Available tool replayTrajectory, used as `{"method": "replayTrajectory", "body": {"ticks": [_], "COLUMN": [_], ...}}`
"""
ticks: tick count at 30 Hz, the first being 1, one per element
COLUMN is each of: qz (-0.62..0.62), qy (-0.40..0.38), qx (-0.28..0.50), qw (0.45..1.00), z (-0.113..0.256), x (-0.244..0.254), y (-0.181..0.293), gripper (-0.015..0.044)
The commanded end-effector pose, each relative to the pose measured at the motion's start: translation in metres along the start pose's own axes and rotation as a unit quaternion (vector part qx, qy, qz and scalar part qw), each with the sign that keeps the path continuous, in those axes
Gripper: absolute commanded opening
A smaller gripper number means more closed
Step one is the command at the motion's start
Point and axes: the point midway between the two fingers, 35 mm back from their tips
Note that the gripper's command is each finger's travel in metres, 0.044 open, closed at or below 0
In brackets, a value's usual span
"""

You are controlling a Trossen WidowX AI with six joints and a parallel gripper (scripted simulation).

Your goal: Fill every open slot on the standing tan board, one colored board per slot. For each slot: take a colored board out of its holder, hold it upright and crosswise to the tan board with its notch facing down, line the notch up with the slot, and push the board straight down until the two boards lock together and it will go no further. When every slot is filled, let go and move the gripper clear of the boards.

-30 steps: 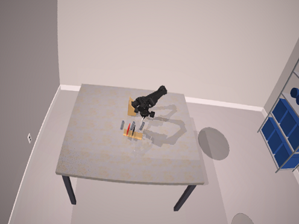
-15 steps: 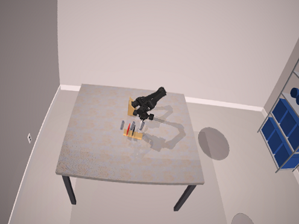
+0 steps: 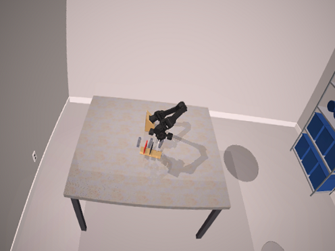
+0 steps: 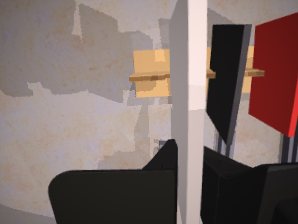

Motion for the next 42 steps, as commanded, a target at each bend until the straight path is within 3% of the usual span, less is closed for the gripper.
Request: {"method": "replayTrajectory", "body": {"ticks": [1,20,42], "qz": [0.001,0.002,0.002], "qy": [-0.002,-0.002,-0.002], "qx": [0.001,0.001,0.001], "qw": [1.000,1.000,1.000], "z": [-0.003,-0.038,-0.038], "x": [0.000,0.000,0.000], "y": [-0.009,-0.010,-0.011], "gripper": [0.0000,0.0000,0.0000]}}
Point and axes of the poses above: the point midway between the two fingers, 35 mm back from their tips, its own z axis back along the fingers, its own x axis across the jaws, y = z × x, and after that the axes turned 4 degrees about -z, right-handed
